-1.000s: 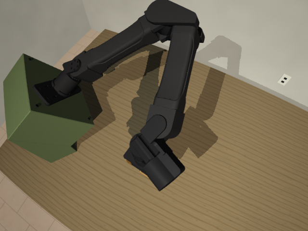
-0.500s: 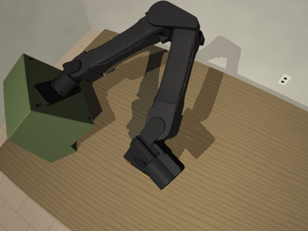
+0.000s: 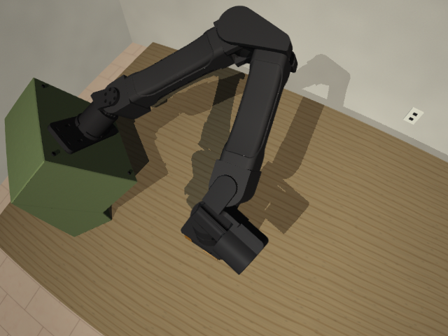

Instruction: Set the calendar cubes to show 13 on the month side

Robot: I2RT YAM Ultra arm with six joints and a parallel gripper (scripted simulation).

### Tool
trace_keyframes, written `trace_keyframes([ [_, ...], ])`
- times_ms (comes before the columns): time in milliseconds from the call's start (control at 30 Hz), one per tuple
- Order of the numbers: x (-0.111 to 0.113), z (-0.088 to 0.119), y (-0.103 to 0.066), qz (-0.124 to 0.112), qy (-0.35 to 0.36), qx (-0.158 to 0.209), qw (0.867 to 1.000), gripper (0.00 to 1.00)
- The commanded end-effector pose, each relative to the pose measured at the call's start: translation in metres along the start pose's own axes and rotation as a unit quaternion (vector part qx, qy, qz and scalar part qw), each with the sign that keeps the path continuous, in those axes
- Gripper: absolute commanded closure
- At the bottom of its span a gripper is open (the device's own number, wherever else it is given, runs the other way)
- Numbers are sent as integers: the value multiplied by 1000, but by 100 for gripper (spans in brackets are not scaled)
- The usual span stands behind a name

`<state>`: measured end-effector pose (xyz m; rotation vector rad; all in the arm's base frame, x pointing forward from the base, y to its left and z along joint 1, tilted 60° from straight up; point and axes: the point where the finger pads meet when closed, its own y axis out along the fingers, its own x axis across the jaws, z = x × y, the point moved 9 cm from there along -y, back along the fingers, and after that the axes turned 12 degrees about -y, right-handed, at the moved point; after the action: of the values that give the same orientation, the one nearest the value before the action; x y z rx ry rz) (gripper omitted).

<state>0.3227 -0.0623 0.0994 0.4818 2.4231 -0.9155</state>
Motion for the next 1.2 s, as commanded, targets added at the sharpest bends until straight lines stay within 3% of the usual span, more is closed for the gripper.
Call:
trace_keyframes([
  [0, -5, 3, -1, 13, -2, 6, 1000, 55],
  [500, -5, 3, 11, 13, -2, 6, 1000, 55],
  [1167, -5, 3, 12, 13, -2, 6, 1000, 55],
])
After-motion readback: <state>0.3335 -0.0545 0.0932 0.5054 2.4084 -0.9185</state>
